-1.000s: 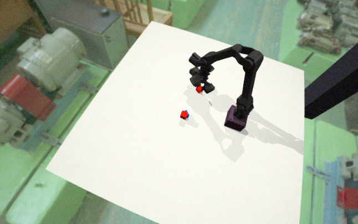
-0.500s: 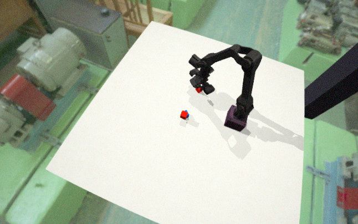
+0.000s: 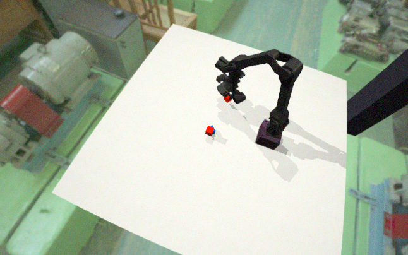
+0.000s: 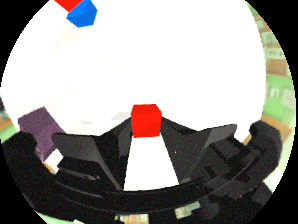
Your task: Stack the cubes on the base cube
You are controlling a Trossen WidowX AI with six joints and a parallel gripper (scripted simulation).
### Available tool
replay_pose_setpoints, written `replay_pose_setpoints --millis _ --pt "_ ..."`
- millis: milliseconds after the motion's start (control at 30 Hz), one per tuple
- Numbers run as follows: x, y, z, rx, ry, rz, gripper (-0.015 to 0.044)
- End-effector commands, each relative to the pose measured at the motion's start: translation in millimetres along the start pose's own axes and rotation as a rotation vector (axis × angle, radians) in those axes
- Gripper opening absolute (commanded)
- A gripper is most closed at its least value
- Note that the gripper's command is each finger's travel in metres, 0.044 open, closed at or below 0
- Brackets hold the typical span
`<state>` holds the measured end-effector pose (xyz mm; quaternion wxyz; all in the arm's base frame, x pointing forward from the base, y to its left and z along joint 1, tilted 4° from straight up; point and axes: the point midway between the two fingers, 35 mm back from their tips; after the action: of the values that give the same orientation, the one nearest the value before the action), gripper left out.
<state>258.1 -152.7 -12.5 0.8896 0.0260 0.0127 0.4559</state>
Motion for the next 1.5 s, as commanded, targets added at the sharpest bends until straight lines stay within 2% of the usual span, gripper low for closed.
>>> replay_pose_setpoints --millis 0,667,1467 --pt "-0.1 -3.1 13.0 -0.008 0.001 0.004 0.0105" --pt "-0.7 1.3 75.3 -0.008 0.001 0.004 0.0105" --pt "69.5 15.4 73.3 -0.011 -0.003 0.219 0.0105"
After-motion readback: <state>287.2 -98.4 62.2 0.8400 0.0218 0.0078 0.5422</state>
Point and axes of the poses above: the point midway between the two fingers, 35 mm back from their tips, its own z axis back along the fingers, its own y axis across the jaws, x = y × z, and after that the axes turned 6 degrees about z, right-handed
